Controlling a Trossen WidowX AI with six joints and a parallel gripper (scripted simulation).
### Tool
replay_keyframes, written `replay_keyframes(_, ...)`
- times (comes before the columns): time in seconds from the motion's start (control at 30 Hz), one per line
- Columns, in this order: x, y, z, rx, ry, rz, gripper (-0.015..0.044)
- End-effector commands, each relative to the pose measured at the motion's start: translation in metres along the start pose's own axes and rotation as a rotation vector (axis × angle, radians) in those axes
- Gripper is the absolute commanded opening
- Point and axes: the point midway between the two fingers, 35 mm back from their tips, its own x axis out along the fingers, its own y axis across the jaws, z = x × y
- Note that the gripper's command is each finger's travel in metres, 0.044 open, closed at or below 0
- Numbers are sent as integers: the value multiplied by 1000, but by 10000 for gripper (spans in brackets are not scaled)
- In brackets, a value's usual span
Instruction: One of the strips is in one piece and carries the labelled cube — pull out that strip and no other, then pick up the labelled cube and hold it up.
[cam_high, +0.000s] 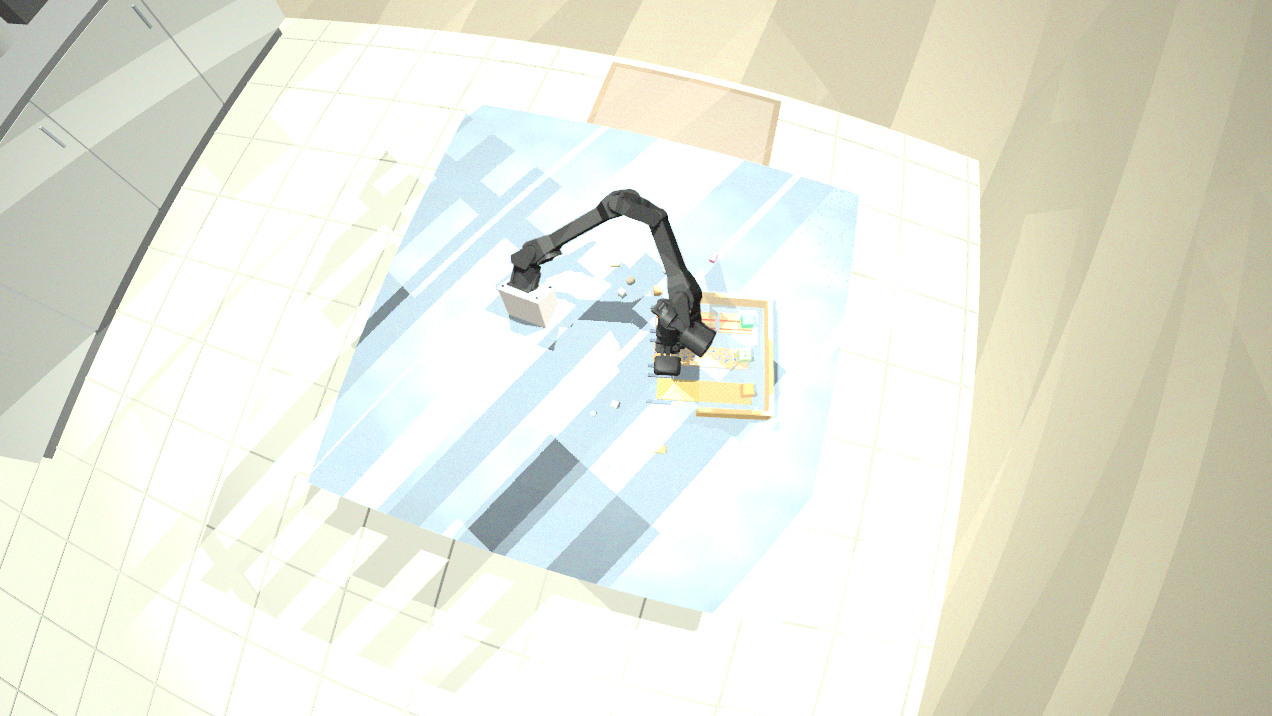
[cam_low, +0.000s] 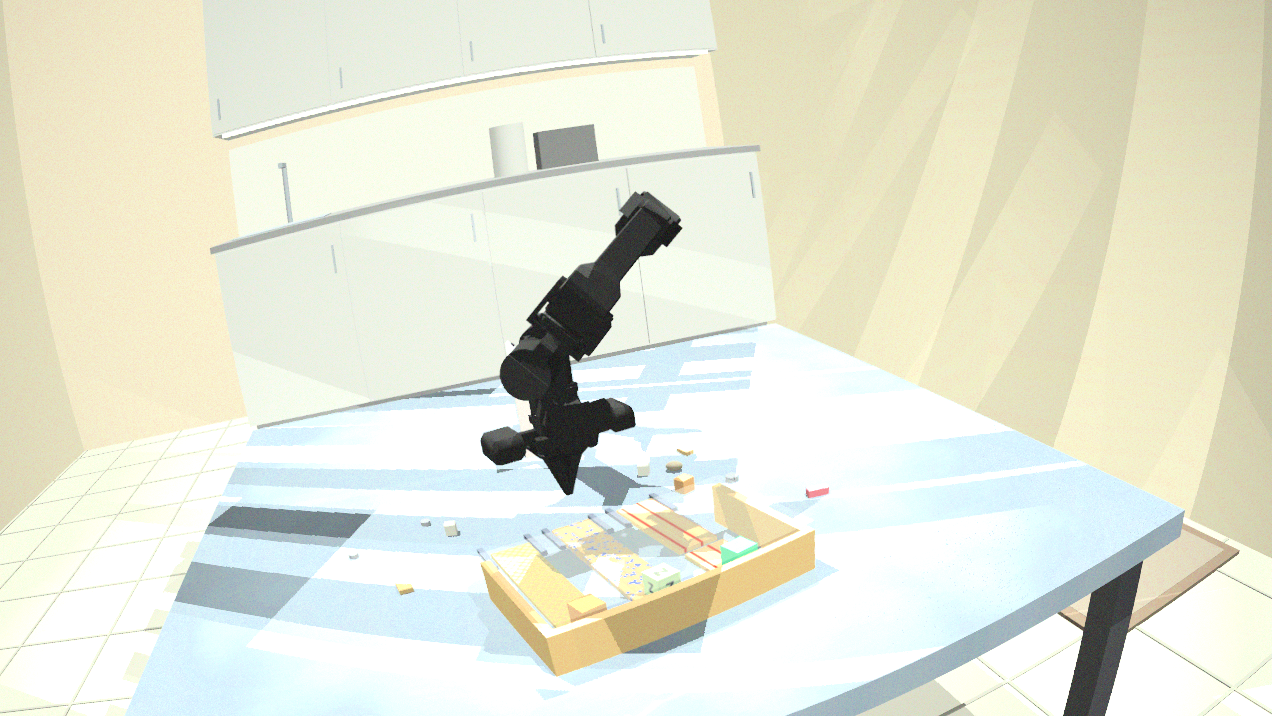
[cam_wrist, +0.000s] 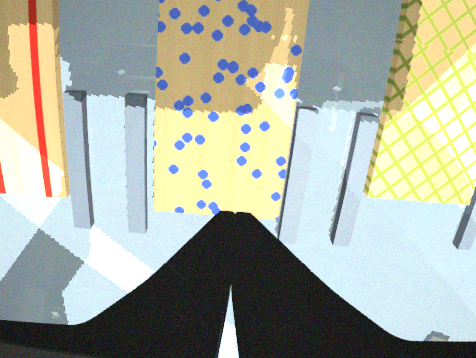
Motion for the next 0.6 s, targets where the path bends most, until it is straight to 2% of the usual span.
replay_keyframes(0.0,10,1,-2,6,9,5,0)
replay_keyframes(0.57,38,2,-2,6,9,6,0)
